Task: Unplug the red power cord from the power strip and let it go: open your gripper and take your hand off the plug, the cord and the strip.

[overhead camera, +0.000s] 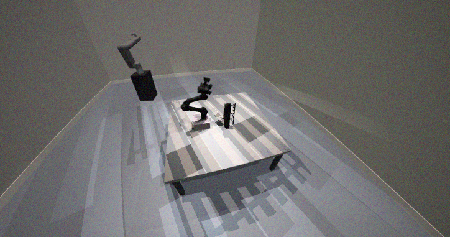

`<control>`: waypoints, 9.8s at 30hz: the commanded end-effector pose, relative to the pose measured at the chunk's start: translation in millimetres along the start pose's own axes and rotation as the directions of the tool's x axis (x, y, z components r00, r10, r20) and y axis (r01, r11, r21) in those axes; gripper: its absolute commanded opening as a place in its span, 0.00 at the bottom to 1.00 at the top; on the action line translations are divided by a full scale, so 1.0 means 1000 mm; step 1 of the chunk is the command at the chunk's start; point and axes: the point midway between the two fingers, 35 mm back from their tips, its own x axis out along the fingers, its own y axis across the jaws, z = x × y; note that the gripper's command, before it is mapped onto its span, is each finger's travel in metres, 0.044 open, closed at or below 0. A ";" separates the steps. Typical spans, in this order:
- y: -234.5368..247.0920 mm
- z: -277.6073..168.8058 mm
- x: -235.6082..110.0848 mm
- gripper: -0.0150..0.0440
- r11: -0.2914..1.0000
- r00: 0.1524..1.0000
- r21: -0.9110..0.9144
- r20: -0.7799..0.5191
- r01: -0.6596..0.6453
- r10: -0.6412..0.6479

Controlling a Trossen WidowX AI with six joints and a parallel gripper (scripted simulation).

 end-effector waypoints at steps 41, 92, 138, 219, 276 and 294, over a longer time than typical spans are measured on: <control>-0.011 0.302 -0.122 0.53 -0.066 0.282 -0.307 0.925 0.949 -0.255; -0.116 0.273 -0.248 0.53 -0.448 -0.309 -0.891 0.406 0.077 -0.860; -0.117 0.270 -0.280 0.25 -0.449 -0.309 -0.890 0.406 0.081 -0.860; -0.115 0.272 -0.253 0.53 -0.448 -0.310 -0.891 0.405 0.077 -0.860; -0.126 0.281 -0.242 0.25 -0.449 -0.310 -0.890 0.406 0.080 -0.860; -0.127 0.279 -0.242 0.74 -0.448 -0.308 -0.891 0.406 0.077 -0.860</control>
